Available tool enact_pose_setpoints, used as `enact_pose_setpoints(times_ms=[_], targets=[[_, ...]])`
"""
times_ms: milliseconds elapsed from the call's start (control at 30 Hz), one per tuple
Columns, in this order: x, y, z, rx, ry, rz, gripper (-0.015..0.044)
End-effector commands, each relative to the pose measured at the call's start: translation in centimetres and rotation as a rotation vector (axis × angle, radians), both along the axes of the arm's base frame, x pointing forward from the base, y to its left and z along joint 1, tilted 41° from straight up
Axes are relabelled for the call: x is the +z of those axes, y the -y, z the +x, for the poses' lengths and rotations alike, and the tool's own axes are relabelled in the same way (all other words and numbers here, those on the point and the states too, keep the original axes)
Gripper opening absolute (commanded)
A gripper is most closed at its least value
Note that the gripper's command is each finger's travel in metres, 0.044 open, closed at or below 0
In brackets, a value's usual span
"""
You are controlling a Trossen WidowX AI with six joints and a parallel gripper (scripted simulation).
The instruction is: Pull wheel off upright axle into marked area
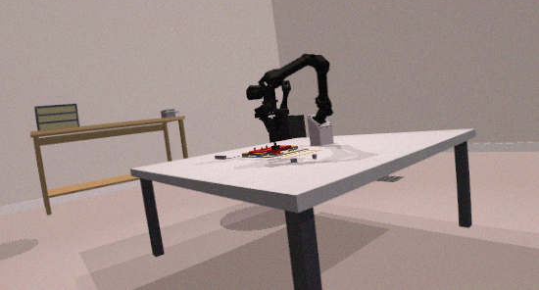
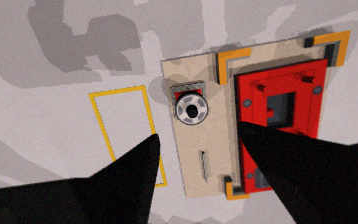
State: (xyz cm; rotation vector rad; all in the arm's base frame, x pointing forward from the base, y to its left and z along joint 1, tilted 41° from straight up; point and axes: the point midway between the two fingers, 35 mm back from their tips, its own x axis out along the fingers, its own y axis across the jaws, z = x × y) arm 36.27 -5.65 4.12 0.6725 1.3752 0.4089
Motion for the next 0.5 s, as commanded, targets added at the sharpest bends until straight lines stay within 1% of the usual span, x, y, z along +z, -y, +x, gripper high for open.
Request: enact_pose_setpoints(times_ms=[0,200,400,467], targets=[[-1.2,-0.9,0.3,0.002,-0.01,0.009,0.03],[-5.1,-4.3,1.0,0.002,-0.01,0.011,0.03],[-5.8,-4.9,1.0,0.002,-0.01,0.012,0.03],[-5.5,-4.7,0.9,0.008,-0.011,0.007,0.0247]])
